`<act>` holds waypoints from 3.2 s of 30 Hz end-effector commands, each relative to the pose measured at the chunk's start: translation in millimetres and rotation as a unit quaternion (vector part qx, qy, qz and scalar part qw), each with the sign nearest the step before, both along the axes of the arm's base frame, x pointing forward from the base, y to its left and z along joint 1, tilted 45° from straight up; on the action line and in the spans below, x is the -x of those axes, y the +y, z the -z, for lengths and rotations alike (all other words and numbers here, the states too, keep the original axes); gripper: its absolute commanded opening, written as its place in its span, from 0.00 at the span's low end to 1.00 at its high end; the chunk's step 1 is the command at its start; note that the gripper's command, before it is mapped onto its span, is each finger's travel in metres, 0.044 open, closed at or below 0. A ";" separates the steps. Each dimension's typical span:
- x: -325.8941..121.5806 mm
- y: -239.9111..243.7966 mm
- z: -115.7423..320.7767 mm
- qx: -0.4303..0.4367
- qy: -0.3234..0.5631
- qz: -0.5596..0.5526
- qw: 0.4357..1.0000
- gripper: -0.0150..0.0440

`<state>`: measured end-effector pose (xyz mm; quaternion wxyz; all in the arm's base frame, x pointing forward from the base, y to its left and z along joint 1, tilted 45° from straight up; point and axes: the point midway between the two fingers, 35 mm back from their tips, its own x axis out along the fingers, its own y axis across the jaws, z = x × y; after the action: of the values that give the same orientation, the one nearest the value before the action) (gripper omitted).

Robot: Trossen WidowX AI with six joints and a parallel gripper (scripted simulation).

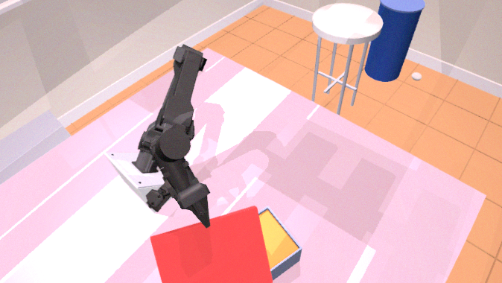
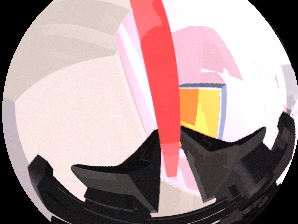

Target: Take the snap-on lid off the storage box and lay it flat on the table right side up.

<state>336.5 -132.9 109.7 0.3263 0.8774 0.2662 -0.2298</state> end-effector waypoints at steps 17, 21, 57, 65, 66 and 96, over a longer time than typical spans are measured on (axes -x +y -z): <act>11.2 -30.6 27.3 0.003 -0.002 0.002 1.000 0.25; 13.4 -36.2 32.7 0.003 -0.002 0.002 1.000 0.25; 32.6 -86.6 80.8 0.006 -0.002 0.002 1.000 0.25; 36.9 -97.9 91.4 0.006 -0.002 0.002 1.000 0.25; 37.4 -99.3 92.7 0.007 -0.002 0.002 1.000 0.25; 53.6 -141.6 132.1 0.009 -0.002 0.002 1.000 0.25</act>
<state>284.8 -266.3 -20.1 0.3302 0.8749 0.2659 -0.2343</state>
